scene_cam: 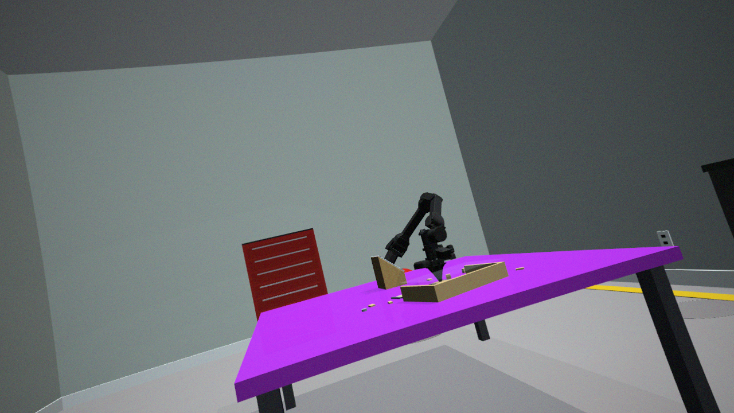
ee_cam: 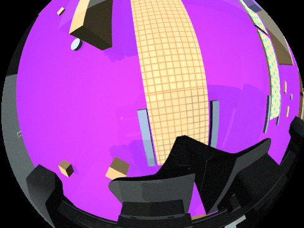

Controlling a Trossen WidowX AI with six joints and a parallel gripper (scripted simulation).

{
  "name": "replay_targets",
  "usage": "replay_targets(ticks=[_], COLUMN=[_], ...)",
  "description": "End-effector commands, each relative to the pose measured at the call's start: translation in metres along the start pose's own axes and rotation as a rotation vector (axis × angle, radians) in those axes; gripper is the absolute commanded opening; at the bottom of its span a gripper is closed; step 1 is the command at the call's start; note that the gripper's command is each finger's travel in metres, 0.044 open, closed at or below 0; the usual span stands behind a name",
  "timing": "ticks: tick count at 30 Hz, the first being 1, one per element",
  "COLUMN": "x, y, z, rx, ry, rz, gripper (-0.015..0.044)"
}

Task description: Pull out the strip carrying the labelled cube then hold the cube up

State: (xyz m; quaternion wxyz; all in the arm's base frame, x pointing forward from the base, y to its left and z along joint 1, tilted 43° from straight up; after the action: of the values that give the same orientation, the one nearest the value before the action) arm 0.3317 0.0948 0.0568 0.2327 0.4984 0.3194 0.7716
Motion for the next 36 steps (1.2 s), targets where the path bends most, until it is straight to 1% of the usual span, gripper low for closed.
replay_targets(ticks=[1, 36], x=[0.002, 0.007], y=[-0.004, -0.005], z=[-0.014, -0.063], rx=[0.020, 0.022], ry=[-0.009, -0.011], rz=[0.003, 0.004], gripper=[0.0000, 0.0000])
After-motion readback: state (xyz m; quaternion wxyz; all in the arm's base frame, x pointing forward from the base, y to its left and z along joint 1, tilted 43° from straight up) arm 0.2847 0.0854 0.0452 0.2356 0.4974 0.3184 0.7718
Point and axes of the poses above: the point midway between the two fingers, 35 mm back from their tips, its own y axis back along the fingers, its own x axis across the jaws, z = x × y, the point moved 4 cm from there along y, back along the fingers, and after that the axes turned 5 degrees about y, right-handed, at the moved point
